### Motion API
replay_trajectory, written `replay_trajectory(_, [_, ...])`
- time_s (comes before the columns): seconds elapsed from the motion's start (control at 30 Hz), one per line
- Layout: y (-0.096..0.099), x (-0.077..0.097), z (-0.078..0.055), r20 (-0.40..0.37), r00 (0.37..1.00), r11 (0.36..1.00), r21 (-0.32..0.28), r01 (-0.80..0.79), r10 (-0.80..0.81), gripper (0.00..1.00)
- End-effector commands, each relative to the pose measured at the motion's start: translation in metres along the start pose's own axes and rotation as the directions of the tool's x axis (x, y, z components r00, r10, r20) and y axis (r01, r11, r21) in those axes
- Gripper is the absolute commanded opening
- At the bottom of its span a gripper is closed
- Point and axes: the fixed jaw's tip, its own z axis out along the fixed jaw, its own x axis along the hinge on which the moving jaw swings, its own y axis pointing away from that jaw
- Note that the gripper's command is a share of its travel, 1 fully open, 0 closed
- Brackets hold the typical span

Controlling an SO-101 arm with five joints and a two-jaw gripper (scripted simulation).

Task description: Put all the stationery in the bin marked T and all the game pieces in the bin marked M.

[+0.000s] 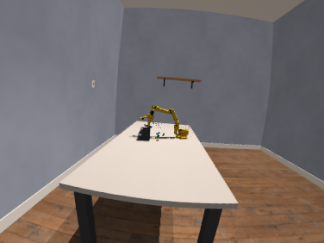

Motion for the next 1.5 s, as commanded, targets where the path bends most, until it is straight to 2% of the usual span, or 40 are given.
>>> replay_trajectory(0.0, [0.008, -0.014, -0.01, 0.071, 0.997, 1.0, -0.005, -0.007, 0.007, 0.0])
replay_trajectory(0.23, [0.016, -0.021, -0.009, 0.088, 0.996, 1.0, -0.013, -0.013, 0.014, 0.0])
replay_trajectory(0.97, [0.016, -0.021, -0.009, 0.089, 0.996, 1.0, -0.014, -0.013, 0.014, 0.0])
replay_trajectory(1.0, [0.019, -0.026, -0.017, 0.134, 0.991, 1.0, -0.018, -0.015, 0.018, 0.0])
replay_trajectory(1.47, [0.019, -0.026, -0.017, 0.134, 0.991, 1.0, -0.018, -0.015, 0.018, 0.0])
